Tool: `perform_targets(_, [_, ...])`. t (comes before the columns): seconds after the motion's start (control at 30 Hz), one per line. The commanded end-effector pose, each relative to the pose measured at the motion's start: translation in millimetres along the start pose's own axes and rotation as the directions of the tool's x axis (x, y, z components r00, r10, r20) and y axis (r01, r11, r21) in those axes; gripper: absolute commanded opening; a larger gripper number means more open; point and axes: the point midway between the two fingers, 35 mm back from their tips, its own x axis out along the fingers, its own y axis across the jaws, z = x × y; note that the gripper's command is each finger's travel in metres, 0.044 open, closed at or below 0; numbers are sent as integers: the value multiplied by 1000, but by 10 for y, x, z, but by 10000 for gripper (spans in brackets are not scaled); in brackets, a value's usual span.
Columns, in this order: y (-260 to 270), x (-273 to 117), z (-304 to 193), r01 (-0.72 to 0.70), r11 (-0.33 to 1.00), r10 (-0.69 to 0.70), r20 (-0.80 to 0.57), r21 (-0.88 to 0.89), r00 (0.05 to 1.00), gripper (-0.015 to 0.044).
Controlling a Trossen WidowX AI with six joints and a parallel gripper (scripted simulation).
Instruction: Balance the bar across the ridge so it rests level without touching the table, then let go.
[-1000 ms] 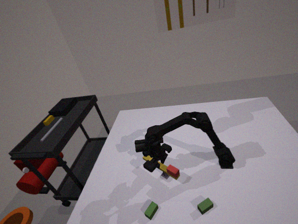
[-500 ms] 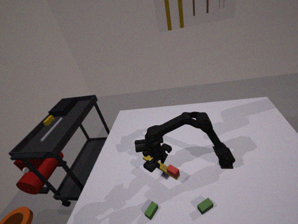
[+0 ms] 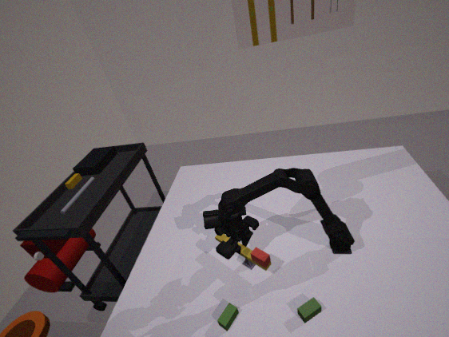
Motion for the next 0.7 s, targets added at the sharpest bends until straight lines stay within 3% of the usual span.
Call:
perform_targets(0.0, [0,2,-1,0,1000,0,0,0,1000,157])
perform_targets(0.67, [0,2,-1,0,1000,0,0,0,1000,169])
